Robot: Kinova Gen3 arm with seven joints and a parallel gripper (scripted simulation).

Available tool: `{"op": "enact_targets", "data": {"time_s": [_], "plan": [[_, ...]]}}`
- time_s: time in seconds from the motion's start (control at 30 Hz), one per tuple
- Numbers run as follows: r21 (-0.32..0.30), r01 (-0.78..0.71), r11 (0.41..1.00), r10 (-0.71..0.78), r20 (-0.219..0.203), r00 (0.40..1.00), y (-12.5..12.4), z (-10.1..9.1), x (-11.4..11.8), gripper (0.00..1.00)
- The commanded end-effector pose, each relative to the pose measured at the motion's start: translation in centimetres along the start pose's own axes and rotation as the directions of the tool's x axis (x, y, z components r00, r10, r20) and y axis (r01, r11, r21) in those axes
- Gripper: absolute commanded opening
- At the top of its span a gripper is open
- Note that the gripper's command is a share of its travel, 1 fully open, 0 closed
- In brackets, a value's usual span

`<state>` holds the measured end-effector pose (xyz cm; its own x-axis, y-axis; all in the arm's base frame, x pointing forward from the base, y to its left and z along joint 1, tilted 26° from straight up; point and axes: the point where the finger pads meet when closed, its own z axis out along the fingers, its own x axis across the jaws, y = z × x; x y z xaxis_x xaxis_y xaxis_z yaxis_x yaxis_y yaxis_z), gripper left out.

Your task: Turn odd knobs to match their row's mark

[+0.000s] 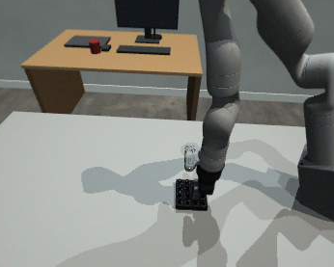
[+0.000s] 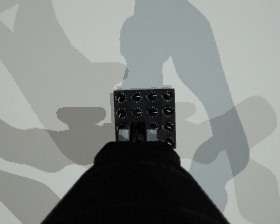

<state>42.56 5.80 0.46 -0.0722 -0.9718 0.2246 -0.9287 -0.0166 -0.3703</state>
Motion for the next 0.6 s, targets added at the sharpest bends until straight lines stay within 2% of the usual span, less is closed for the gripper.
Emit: {"op": "enact_targets", "data": {"time_s": [0.0, 0.47, 0.5, 0.57], "plan": [[0.001, 0.000, 1.000, 0.000, 0.001, 1.000, -0.03, -0.04, -0.03, 0.46], [0.001, 0.000, 1.000, 0.000, 0.001, 1.000, -0.03, -0.04, -0.03, 0.46], [0.001, 0.000, 1.000, 0.000, 0.001, 1.000, -0.03, -0.04, -0.03, 0.30], [0.001, 0.000, 1.000, 0.000, 0.001, 1.000, -0.03, -0.04, -0.03, 0.30]]}}
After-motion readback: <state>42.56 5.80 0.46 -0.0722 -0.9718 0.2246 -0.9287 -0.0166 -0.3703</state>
